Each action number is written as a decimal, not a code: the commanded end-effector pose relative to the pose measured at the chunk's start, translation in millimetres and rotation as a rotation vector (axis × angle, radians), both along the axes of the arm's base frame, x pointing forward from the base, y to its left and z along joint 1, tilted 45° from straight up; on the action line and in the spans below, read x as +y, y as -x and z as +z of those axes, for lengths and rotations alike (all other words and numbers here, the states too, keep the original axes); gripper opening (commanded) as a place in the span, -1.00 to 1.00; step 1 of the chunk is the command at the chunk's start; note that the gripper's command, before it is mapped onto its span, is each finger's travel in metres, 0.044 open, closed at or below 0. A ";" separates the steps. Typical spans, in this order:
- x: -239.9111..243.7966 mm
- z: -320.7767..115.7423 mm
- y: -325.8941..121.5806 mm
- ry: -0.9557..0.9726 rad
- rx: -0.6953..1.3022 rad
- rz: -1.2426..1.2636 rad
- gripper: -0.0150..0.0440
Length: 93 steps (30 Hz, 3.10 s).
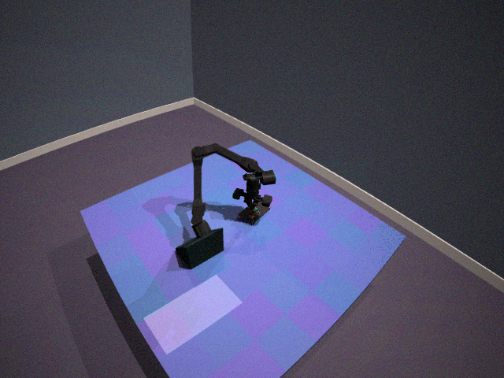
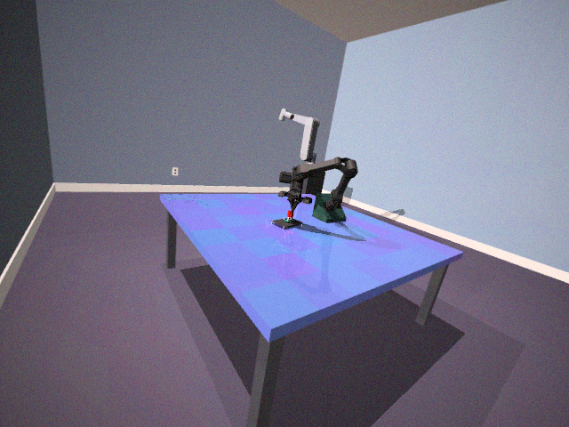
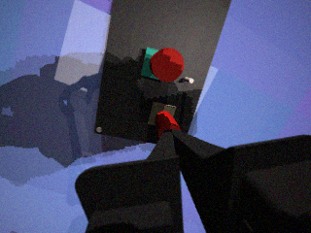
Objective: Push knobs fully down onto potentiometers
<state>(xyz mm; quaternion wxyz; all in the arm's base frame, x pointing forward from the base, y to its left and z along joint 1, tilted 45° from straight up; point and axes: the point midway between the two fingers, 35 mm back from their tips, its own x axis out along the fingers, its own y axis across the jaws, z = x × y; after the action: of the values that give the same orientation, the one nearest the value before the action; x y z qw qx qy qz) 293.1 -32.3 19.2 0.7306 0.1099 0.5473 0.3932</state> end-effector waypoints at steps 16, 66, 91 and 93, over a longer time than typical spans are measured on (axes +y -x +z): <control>6.7 -5.3 -2.9 -0.007 -0.004 0.014 -0.49; 8.7 -7.2 -3.1 -0.007 -0.004 0.014 -0.49; -7.9 9.9 -0.4 -0.011 0.002 0.012 -0.14; -7.9 9.9 -0.4 -0.011 0.002 0.012 0.04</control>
<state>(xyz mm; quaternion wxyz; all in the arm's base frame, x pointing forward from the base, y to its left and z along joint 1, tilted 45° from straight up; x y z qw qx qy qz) 293.3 -40.0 29.5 0.7261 0.1106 0.5470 0.4016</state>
